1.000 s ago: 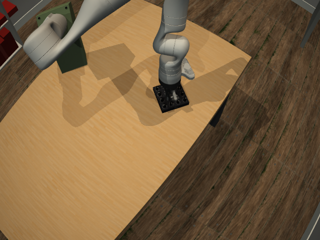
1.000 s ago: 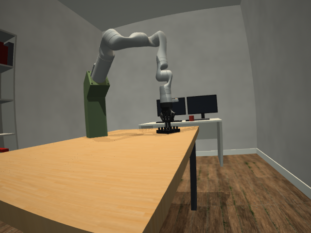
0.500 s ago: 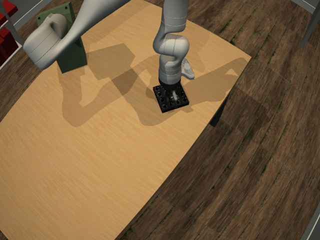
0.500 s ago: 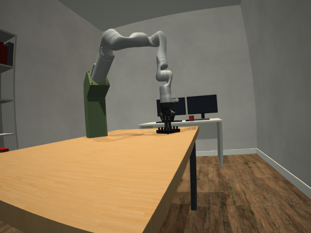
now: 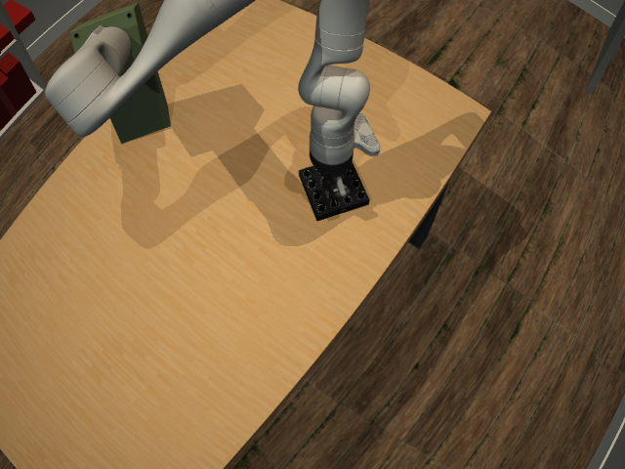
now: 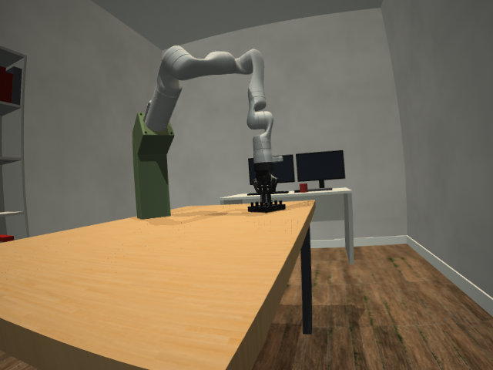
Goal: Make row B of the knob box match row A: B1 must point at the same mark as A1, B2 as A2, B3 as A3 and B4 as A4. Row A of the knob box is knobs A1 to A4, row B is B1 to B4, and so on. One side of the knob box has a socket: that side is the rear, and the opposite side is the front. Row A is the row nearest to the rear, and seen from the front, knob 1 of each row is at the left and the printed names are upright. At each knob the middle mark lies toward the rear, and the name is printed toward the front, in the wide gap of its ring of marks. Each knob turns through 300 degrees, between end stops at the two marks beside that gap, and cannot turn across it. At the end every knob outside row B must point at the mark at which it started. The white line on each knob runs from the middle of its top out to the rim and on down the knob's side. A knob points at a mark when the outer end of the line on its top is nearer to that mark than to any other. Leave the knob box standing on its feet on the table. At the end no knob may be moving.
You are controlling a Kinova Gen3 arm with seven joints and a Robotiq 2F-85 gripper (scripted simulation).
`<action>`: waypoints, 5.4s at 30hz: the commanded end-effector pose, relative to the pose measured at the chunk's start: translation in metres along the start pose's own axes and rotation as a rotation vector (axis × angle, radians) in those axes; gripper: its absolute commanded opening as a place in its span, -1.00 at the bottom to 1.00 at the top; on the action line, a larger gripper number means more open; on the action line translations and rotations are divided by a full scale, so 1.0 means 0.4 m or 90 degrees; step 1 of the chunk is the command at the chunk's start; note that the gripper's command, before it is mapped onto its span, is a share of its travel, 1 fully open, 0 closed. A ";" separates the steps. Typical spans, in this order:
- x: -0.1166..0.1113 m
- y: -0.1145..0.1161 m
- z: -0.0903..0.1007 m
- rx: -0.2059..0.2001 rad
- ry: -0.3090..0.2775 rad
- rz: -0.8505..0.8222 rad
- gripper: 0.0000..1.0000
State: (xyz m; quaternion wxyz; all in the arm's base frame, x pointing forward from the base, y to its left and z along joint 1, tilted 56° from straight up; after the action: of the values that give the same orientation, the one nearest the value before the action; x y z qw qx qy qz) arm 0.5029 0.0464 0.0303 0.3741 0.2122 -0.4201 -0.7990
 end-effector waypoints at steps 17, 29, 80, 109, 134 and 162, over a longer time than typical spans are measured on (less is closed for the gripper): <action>-0.003 0.000 0.091 -0.001 0.002 0.000 -0.62; -0.003 0.000 0.094 -0.001 0.002 0.000 -0.62; -0.002 0.000 0.348 -0.001 0.002 0.000 1.00; -0.002 0.000 0.377 -0.001 0.002 0.000 1.00; -0.002 0.000 0.377 -0.001 0.002 0.000 1.00; -0.002 0.000 0.377 -0.001 0.002 0.000 1.00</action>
State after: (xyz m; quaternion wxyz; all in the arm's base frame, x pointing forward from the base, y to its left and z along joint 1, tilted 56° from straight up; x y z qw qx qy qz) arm 0.4048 0.1238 0.1141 0.3742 0.2129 -0.4195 -0.7992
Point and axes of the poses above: the point where the finger pads meet when closed, its own z axis back along the fingers, its own y axis across the jaws, x = y × z, the point moved 4 cm from there along z, back along the fingers, and after that the axes turned 4 degrees about -z, right-handed, at the moved point
